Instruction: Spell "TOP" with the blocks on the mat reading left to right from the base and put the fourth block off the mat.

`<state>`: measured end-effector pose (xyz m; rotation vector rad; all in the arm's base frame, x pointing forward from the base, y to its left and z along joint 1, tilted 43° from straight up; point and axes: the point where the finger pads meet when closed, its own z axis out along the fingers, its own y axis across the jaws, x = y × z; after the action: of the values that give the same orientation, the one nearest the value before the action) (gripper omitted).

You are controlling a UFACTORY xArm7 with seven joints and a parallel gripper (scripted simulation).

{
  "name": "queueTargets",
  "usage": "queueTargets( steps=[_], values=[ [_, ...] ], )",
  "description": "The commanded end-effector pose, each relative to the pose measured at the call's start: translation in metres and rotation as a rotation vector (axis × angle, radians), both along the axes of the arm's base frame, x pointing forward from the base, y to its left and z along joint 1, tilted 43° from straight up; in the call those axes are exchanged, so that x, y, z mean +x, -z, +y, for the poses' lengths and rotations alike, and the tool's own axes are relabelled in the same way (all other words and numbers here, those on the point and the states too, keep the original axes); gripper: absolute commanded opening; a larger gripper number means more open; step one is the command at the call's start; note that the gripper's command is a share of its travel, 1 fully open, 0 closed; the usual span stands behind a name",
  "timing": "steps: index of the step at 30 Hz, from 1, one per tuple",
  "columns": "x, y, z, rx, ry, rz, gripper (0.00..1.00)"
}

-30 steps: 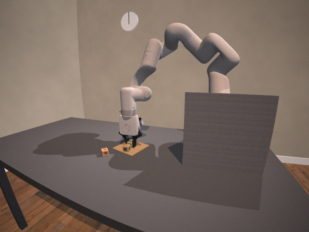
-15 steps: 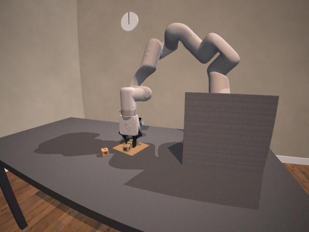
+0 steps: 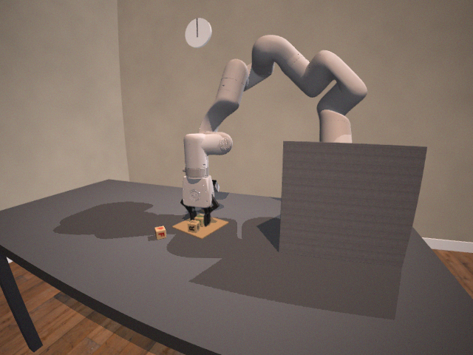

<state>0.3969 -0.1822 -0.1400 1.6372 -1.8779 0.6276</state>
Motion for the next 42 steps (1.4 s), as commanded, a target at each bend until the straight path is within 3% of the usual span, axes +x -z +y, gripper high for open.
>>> queueTargets(
  steps=[1,11,30,39,40,42],
  values=[
    [0.002,0.0,0.001,0.002,-0.003,-0.003,0.47],
    [0.002,-0.004,0.005,0.002,-0.003,-0.003,0.47],
    [0.01,-0.06,0.056,0.002,-0.003,-0.003,0.47],
    [0.011,-0.066,0.062,0.002,-0.003,-0.003,0.47],
    [0.011,-0.066,0.062,0.002,-0.003,-0.003,1.0],
    [0.011,-0.066,0.062,0.002,-0.003,-0.003,1.0]
  ],
)
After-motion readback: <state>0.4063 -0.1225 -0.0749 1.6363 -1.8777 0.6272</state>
